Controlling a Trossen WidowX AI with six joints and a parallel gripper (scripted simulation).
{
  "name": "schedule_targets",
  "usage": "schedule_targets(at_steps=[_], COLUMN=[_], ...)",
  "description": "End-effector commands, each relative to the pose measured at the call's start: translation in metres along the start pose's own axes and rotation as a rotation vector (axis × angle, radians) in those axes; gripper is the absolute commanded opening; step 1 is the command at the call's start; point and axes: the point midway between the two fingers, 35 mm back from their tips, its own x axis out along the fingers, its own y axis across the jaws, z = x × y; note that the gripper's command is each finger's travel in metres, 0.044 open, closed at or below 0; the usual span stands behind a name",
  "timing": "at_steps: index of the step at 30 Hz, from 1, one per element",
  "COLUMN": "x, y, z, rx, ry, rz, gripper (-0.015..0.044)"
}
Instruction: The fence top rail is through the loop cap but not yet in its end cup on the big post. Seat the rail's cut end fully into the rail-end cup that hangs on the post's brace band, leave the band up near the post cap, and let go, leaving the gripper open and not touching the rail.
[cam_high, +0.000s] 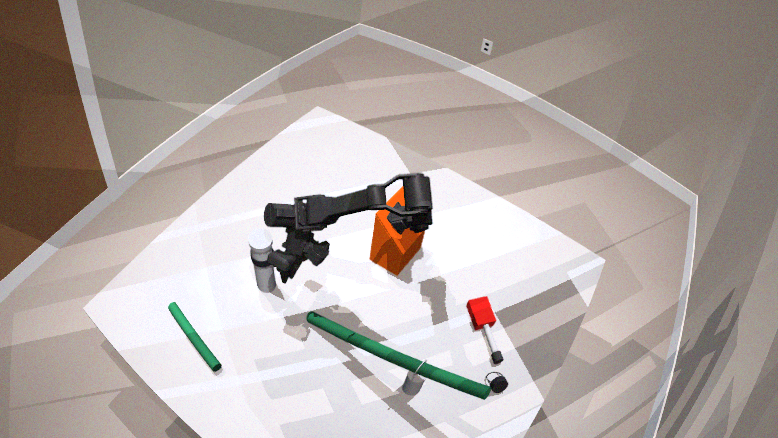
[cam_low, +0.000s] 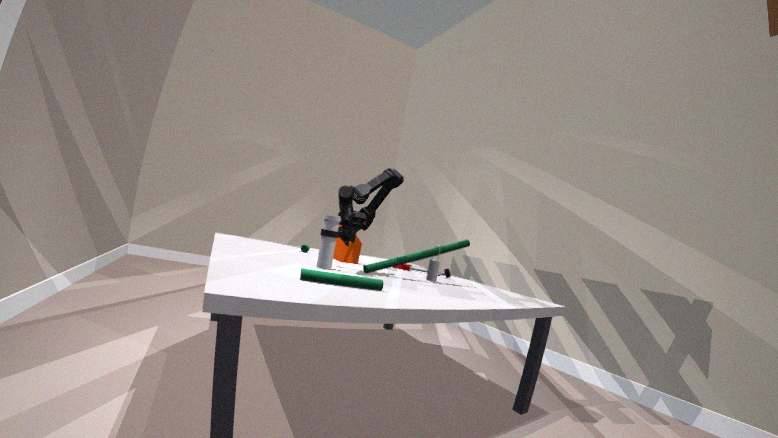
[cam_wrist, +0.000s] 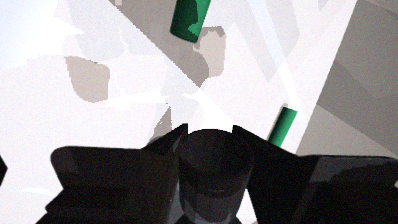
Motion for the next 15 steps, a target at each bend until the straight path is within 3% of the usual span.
schedule_targets(at_steps=[1,15], x=[0.0022,0.0078], y=[-0.0014,-0.0111], z=[0.0006,-0.0002], rx=[0.029,0.133], ry=[0.017,0.076], rz=[0.003,0.002], gripper=[0.0,0.0])
